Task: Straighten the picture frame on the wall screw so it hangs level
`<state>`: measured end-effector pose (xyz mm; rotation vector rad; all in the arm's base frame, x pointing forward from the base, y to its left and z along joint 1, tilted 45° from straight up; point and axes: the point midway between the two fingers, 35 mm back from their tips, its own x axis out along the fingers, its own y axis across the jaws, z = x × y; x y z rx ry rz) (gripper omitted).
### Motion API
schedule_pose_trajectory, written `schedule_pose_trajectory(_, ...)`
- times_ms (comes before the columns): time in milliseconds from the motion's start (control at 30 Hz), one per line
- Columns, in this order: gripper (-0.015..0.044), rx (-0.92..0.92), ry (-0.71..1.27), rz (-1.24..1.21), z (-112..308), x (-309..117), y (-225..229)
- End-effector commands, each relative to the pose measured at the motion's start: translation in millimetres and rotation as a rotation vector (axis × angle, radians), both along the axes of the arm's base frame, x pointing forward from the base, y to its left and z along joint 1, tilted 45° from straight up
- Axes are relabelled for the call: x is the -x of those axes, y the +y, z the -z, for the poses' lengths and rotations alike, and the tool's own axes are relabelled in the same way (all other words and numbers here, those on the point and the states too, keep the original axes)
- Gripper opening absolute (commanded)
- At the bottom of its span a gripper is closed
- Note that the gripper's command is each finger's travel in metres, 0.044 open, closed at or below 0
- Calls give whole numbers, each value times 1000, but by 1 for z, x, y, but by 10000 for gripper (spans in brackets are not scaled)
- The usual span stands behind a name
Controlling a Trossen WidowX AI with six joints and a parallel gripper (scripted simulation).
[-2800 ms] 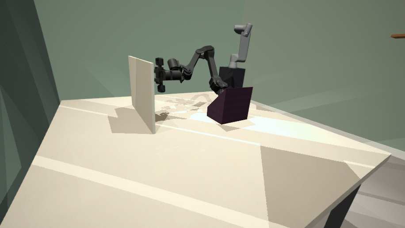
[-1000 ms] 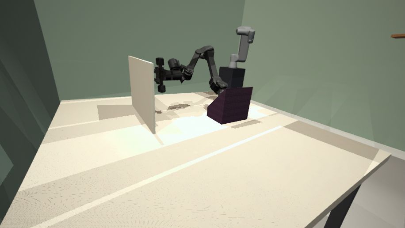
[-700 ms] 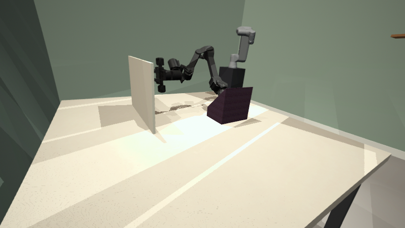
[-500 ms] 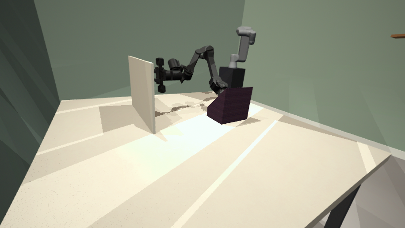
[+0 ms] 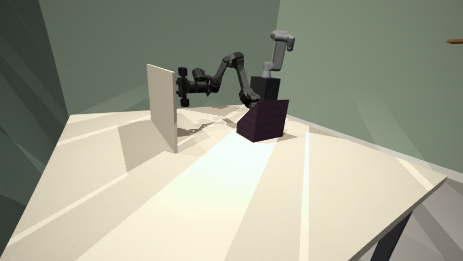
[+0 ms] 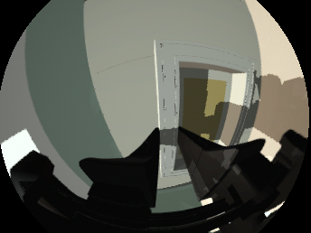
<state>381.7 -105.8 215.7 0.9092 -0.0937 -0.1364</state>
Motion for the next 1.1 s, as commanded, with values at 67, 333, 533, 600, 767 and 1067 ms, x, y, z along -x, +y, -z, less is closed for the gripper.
schedule_pose_trajectory(67, 0, 0, 0, 1, 0, 0, 0)
schedule_pose_trajectory(333, 0, 5, 1, 0, 1, 0, 0)
schedule_pose_trajectory(533, 0, 5, 1, 0, 1, 0, 0)
schedule_pose_trajectory(600, 0, 16, 3, 0, 1, 0, 0)
schedule_pose_trajectory(767, 0, 77, 12, 2, 1, 0, 0)
schedule_pose_trajectory(1067, 0, 124, 19, 3, 1, 0, -1)
